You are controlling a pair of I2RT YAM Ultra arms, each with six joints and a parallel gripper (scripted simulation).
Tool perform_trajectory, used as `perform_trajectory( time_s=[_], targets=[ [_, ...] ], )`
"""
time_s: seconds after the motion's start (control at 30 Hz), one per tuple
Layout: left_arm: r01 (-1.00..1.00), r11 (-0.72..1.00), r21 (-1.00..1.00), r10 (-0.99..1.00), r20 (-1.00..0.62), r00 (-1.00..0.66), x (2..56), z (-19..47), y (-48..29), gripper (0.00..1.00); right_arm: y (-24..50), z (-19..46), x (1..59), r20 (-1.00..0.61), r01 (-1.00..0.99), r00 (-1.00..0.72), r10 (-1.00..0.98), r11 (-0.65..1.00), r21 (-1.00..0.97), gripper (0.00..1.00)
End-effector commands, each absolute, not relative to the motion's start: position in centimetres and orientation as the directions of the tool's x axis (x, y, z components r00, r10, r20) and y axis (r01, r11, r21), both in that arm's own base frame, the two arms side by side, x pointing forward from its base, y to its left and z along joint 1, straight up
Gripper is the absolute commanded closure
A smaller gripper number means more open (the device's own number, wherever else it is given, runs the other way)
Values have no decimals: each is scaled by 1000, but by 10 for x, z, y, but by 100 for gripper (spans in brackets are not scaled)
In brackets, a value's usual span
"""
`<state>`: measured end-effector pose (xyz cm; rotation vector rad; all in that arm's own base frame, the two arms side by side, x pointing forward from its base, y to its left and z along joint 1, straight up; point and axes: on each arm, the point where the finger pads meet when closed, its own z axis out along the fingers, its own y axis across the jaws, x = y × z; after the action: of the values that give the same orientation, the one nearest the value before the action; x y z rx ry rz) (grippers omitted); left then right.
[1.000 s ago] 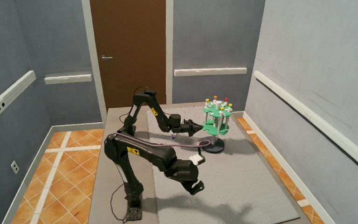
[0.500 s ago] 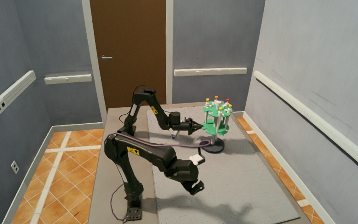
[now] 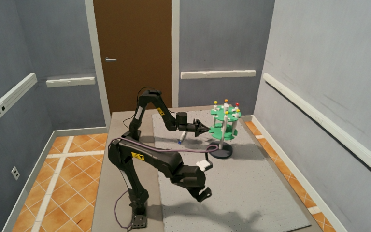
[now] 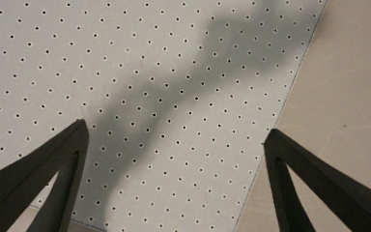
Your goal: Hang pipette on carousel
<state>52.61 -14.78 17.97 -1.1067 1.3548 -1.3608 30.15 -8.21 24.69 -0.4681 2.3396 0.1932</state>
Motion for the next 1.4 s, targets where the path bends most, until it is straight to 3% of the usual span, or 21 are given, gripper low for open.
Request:
perform_trajectory(
  time_s=[0.0,0.47,0.5,1.37],
  targets=[
    [19,2,-1000,-953,-7,-302,533,188,-143,100,-85,253,305,-712,-388,-645,-278,921,-9,0],
    [16,-3,-1000,-938,-3,-346,531,185,-133,100,-85,253,305,-712,-388,-645,-278,921,-9,0],
    [8,5,-1000,-939,-7,-345,537,181,-130,51,-85,253,305,-712,-388,-645,-278,921,-9,0],
    [27,1,-1000,-939,-11,-345,510,188,-122,51,-85,253,305,-712,-388,-645,-278,921,-9,0]
  ],
)
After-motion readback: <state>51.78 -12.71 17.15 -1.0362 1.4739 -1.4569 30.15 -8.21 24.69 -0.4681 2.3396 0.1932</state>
